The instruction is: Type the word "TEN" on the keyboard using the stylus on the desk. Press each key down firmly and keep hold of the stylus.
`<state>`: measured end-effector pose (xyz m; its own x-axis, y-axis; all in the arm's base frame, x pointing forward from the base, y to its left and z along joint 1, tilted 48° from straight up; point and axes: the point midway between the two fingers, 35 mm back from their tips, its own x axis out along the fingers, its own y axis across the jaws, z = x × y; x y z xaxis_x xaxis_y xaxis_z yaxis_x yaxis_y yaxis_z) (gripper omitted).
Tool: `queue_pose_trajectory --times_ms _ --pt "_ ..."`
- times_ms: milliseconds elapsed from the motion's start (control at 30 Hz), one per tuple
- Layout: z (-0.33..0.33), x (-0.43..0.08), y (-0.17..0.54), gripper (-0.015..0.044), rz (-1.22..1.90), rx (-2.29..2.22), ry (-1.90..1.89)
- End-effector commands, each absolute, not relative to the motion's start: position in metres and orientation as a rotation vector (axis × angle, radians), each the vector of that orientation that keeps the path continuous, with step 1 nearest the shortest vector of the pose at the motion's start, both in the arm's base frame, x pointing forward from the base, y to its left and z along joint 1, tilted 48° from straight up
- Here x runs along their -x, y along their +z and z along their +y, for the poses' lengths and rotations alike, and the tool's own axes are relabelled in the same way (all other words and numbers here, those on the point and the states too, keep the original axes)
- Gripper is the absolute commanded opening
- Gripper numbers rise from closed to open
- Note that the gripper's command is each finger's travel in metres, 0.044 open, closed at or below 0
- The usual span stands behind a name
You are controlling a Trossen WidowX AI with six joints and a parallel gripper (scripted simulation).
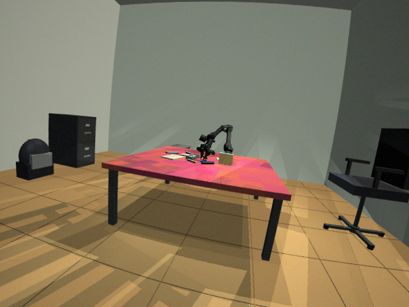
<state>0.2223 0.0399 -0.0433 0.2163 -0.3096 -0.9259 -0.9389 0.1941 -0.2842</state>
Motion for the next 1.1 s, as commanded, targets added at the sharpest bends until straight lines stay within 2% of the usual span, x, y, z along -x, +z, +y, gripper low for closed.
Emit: queue_pose_trajectory --times_ms 0,1067 --pt "0.037 -0.219 -0.047 0.015 1.326 1.341 0.704" --pt "0.025 -0.22 -0.057 0.015 1.326 1.342 0.703"
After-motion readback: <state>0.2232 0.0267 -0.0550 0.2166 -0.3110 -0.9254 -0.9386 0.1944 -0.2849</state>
